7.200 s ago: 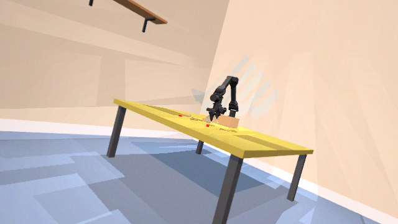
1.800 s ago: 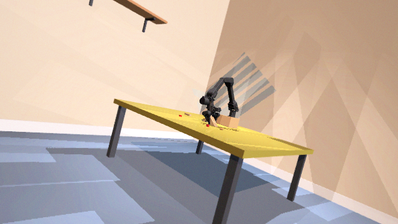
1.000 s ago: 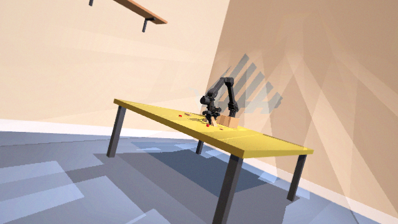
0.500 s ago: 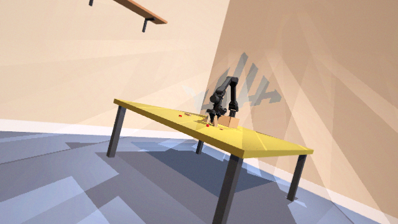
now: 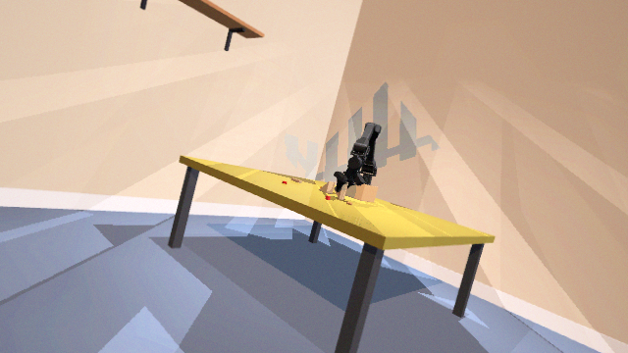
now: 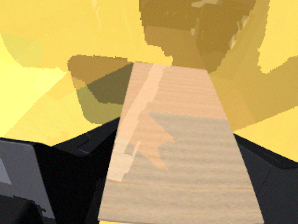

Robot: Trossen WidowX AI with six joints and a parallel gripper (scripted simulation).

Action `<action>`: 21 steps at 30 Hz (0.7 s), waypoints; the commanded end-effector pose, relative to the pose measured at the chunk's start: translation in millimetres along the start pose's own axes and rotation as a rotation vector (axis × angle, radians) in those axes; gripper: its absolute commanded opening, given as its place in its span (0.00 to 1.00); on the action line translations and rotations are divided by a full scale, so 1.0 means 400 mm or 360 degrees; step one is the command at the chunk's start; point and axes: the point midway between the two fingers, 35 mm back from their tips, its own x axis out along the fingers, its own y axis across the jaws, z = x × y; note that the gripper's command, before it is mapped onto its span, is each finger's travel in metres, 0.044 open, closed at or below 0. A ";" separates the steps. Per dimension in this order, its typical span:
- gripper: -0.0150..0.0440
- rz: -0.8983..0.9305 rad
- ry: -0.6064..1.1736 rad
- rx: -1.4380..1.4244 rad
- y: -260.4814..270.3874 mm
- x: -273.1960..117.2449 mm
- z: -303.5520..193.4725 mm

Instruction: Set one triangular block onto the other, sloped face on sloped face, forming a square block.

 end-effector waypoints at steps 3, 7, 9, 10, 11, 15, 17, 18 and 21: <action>0.25 -0.0014 0.0241 0.0003 -0.003 -0.017 0.025; 0.25 -0.0013 0.0382 0.0004 -0.002 -0.023 0.040; 0.25 -0.0012 0.0459 0.0004 -0.002 -0.025 0.049; 0.25 -0.0012 0.0502 0.0004 -0.002 -0.026 0.053; 0.25 -0.0012 0.0544 0.0005 -0.002 -0.027 0.058; 0.25 -0.0011 0.0710 0.0005 -0.001 -0.030 0.077; 0.25 -0.0011 0.0794 0.0006 -0.001 -0.030 0.086; 0.25 -0.0011 0.0835 0.0006 -0.001 -0.030 0.091; 0.39 0.0011 0.0719 0.0004 0.002 -0.023 0.077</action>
